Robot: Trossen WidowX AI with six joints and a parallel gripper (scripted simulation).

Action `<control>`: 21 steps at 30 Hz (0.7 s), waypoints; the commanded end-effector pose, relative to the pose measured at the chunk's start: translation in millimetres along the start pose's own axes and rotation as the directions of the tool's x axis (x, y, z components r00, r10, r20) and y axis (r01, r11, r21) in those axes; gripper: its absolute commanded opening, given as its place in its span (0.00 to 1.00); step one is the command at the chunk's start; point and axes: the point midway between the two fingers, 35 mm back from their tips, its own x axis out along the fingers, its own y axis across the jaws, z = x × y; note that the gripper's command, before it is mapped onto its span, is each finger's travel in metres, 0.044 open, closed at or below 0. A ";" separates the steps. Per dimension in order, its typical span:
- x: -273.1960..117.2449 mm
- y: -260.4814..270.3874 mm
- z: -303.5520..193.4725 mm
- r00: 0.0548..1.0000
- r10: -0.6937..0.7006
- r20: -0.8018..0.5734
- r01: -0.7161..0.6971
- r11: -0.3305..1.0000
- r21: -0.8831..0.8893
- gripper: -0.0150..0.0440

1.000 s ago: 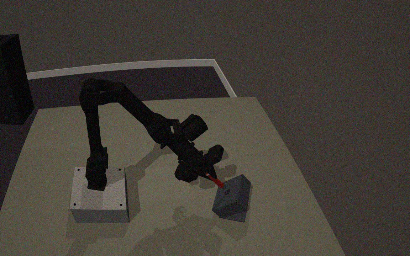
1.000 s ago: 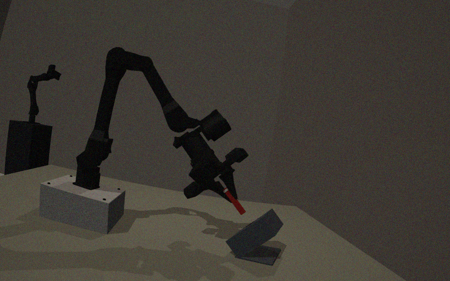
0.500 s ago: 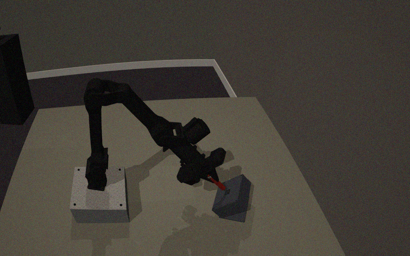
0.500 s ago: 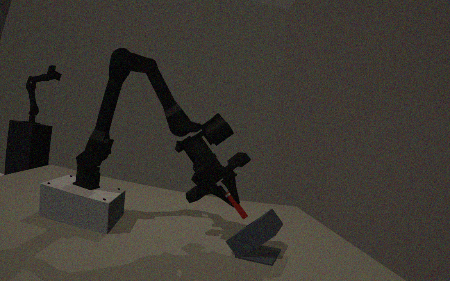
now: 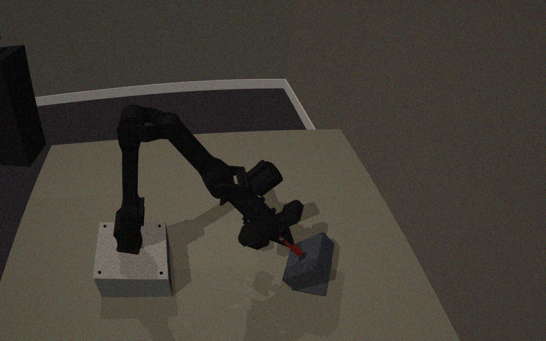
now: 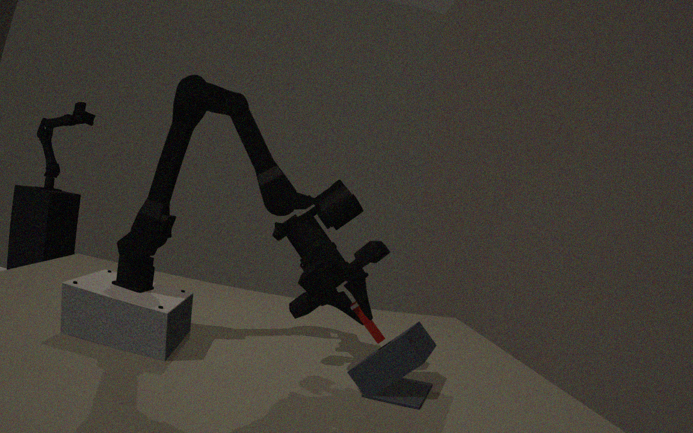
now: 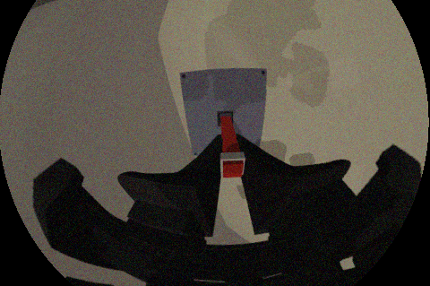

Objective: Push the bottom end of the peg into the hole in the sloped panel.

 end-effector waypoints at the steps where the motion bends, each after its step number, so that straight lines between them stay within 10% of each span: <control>1: -0.9 0.1 0.2 1.000 0.000 0.000 0.000 1.000 0.000 0.25; 21: 5.8 -0.4 -0.9 1.000 0.001 0.000 -0.001 1.000 0.000 0.25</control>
